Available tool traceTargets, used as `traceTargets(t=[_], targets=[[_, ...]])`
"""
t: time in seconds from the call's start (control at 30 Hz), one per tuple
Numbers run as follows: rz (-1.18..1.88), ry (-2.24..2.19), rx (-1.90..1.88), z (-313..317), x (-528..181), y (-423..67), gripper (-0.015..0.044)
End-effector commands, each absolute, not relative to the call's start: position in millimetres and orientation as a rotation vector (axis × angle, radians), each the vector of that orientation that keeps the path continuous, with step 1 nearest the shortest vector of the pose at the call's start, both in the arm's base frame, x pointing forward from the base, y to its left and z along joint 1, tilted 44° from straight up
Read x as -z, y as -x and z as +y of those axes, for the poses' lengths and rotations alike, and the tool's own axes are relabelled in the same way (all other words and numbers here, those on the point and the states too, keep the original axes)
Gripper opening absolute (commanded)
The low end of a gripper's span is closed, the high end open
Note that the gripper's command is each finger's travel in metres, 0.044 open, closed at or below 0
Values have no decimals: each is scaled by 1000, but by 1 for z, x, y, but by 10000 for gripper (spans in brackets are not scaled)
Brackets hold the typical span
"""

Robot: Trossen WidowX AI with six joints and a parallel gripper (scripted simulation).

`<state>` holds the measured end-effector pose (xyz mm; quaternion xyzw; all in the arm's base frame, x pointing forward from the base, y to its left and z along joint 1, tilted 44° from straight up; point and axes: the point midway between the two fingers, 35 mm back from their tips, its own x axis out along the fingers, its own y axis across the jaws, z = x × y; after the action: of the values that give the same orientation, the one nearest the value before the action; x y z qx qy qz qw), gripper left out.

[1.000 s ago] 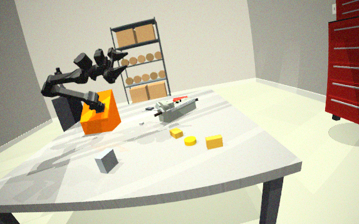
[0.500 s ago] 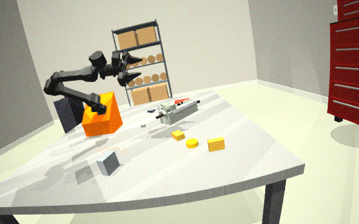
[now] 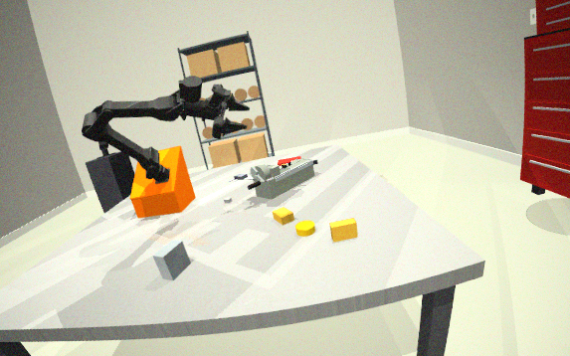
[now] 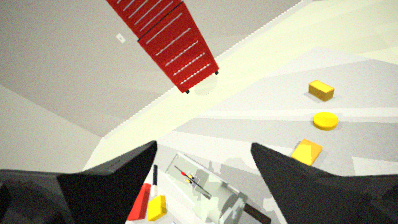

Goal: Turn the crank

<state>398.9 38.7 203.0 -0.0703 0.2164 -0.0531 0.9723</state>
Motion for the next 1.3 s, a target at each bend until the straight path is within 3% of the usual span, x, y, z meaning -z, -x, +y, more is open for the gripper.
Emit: traceTargets(t=[0.0,0.97,1.27], targets=[[529,209,131,47,-176,-410,440],[944,710,245,91,-25,-422,440],[945,715,247,56,13,-423,440]])
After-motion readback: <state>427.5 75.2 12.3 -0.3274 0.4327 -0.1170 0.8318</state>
